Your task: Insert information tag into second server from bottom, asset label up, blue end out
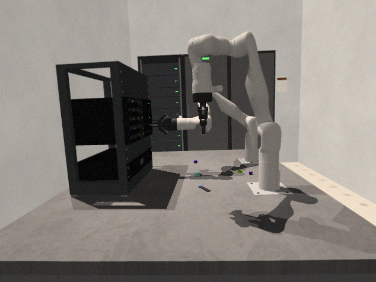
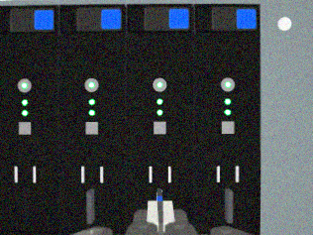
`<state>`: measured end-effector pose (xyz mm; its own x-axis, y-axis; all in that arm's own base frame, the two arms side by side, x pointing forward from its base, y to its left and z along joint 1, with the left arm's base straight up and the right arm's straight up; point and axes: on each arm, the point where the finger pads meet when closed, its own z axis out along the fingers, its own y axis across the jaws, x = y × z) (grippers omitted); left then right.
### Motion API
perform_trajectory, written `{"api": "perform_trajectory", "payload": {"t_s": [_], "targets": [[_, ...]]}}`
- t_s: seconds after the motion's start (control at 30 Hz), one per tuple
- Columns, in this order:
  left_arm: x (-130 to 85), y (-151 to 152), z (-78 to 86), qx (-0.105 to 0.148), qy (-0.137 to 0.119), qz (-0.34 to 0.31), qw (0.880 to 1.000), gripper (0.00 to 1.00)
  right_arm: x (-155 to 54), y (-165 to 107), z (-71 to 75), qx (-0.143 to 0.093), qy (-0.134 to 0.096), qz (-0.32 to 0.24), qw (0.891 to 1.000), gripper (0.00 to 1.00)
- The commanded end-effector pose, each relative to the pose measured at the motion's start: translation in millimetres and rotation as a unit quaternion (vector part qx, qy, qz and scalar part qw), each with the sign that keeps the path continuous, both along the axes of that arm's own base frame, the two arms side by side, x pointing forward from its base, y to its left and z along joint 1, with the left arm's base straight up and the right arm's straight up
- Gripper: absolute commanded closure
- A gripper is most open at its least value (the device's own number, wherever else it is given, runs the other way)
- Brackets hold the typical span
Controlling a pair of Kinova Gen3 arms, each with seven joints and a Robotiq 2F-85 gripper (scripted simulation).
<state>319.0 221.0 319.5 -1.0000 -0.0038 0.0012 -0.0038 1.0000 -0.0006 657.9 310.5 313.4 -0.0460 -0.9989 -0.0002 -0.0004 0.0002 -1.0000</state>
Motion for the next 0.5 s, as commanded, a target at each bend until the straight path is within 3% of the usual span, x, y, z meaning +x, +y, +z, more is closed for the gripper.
{"api": "perform_trajectory", "payload": {"t_s": [0.0,0.47], "targets": [[0.1,0.2,0.5,0.000,-0.001,0.000,1.000,0.606,1.0,0.0,1.4,0.000,-0.001,0.000,1.000,1.000],[0.1,0.2,0.5,0.000,-0.001,0.000,1.000,0.606,5.0,-0.2,1.4,0.000,-0.001,0.000,1.000,1.000]]}}
